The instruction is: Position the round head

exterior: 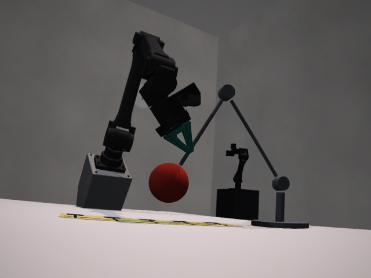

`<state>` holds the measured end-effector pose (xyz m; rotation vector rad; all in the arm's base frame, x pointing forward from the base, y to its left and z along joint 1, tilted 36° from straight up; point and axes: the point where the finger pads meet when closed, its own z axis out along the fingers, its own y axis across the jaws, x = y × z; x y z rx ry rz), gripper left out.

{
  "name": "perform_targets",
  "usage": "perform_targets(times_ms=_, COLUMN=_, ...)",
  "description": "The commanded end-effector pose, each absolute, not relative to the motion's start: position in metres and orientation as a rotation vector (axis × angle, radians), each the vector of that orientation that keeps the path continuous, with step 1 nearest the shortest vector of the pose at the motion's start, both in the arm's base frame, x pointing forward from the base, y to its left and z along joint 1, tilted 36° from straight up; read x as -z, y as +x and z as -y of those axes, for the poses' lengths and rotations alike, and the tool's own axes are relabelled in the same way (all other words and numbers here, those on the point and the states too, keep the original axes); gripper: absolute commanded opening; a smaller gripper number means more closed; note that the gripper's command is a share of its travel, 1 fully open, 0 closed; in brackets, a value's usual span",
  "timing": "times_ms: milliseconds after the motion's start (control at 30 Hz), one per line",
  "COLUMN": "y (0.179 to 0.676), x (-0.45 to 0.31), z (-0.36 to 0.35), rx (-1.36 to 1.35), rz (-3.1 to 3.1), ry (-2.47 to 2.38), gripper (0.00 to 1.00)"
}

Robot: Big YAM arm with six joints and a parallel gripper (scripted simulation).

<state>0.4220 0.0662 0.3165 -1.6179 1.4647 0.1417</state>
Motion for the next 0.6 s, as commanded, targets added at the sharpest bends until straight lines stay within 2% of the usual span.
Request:
perform_targets(times_ms=0, y=0.4358, x=-0.3296, z=-0.0345, rx=-0.064, rz=-1.483, ry=-1.601, gripper=0.00)
perform_targets(times_ms=567, y=0.4387, x=-0.3323, z=-0.0279, rx=-0.064, rz=-1.483, ry=-1.601, gripper=0.00)
